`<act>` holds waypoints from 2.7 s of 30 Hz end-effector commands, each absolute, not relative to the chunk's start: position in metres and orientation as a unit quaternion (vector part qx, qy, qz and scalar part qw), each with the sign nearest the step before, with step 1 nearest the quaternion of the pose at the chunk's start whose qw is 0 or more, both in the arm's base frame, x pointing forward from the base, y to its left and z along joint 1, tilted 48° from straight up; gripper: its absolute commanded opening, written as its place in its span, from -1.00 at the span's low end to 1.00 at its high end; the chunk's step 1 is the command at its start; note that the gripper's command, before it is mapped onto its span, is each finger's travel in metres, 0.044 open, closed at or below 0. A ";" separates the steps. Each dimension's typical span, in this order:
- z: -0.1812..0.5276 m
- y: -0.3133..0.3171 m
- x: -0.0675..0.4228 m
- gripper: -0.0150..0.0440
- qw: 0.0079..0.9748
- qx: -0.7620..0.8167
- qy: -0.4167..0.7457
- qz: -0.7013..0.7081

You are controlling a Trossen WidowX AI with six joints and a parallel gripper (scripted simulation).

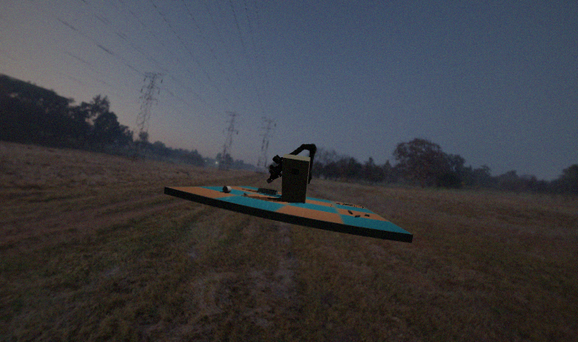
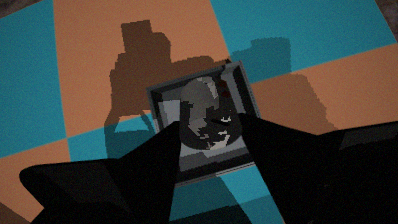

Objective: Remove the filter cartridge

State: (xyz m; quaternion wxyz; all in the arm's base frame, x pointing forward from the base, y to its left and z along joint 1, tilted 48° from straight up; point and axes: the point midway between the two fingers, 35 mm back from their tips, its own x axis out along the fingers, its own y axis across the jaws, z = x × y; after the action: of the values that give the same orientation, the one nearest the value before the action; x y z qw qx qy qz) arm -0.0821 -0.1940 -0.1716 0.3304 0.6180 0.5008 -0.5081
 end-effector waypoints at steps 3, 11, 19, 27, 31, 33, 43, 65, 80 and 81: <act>-0.193 -0.173 -0.080 -0.49 0.325 0.620 0.503 -0.507; -0.218 -0.143 -0.074 -0.49 0.325 0.620 0.503 -0.507; -0.217 -0.142 -0.073 -0.22 0.322 0.624 0.503 -0.505; -0.217 -0.142 -0.073 0.49 0.322 0.624 0.503 -0.505; -0.217 -0.142 -0.073 0.84 0.322 0.624 0.503 -0.505; -0.217 -0.142 -0.073 1.00 0.322 0.624 0.503 -0.505; -0.168 -0.191 -0.081 1.00 0.322 0.624 0.503 -0.503; -0.180 -0.182 -0.081 1.00 0.322 0.623 0.505 -0.503; -0.180 -0.182 -0.081 1.00 0.322 0.623 0.505 -0.503; -0.180 -0.182 -0.081 1.00 0.322 0.623 0.505 -0.503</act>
State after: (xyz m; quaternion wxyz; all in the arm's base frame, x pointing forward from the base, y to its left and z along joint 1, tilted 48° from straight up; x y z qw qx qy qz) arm -0.0805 -0.1821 -0.1793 0.3219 0.6238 0.5046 -0.5027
